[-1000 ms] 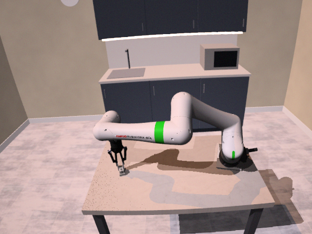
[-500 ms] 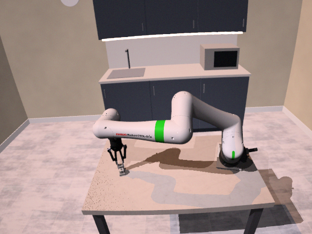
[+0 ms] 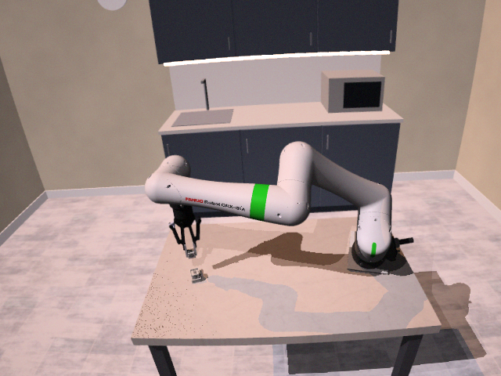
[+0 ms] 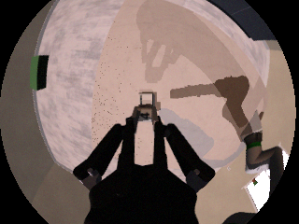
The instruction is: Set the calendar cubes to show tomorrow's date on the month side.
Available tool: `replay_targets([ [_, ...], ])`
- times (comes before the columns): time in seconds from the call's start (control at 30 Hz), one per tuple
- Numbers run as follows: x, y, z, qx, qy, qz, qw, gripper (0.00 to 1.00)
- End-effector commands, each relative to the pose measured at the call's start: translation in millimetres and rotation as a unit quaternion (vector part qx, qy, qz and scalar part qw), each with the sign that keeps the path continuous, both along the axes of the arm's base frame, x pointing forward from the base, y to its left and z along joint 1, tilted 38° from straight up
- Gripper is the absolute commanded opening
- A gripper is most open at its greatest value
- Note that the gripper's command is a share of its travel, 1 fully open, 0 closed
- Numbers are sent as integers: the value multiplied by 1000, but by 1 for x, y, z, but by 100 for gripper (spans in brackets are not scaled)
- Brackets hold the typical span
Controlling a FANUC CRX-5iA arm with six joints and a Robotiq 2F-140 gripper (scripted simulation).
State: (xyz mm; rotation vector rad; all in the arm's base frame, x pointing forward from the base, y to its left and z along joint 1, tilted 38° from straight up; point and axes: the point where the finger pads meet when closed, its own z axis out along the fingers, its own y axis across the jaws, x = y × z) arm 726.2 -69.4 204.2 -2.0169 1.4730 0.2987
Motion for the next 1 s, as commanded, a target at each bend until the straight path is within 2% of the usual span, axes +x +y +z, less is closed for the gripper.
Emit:
replay_targets([
  [0.0,-1,-5,7,1,1,0,1000,24],
  [0.4,-1,-7,6,-1,-6,8,1000,24],
  [0.57,0,-23,-8,-19,-66,88,994,24],
  [0.63,0,-23,-8,-19,-66,88,994,24],
  [0.7,0,-31,-15,-27,-95,127,987,24],
  [0.97,0,-46,-29,-44,-153,203,966,24],
])
